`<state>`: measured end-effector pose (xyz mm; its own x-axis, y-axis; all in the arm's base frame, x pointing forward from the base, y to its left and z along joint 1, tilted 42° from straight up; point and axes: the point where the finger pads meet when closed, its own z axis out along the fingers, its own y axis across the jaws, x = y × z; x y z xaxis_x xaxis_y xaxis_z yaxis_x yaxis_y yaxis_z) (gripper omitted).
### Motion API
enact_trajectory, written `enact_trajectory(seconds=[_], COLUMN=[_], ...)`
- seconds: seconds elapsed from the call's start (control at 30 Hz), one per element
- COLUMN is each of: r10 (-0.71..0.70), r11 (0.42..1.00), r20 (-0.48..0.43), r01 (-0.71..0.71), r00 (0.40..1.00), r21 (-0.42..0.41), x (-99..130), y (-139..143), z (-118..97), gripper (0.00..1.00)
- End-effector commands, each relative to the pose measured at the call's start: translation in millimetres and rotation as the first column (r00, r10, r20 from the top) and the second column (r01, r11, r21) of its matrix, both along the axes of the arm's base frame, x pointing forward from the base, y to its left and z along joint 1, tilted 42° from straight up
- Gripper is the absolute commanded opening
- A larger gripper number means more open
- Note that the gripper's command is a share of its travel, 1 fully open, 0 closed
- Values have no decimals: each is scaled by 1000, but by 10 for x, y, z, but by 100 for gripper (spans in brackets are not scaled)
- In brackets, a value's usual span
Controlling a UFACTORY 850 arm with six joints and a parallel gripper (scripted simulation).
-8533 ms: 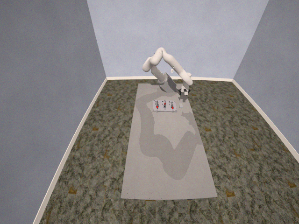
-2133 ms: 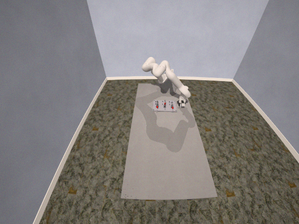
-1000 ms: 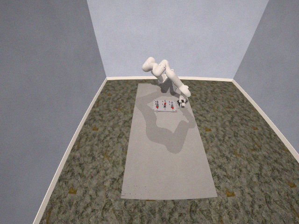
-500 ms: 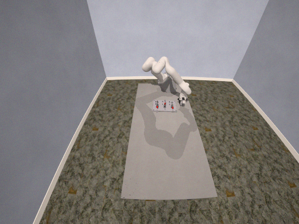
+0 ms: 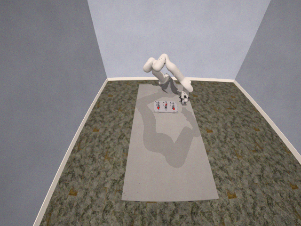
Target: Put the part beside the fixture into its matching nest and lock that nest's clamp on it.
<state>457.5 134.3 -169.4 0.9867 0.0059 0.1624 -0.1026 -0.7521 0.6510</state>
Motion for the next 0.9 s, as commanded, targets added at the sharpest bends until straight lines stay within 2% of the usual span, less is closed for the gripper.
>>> enact_trajectory(seconds=[0.0,0.87], r10=[1,1], r11=[1000,1000], r20=[1,1], r01=[-1,-1], r00=[1000,1000], r21=[1,1], x=[-4,-15], y=[71,129], z=[76,140], gripper=[0,0])
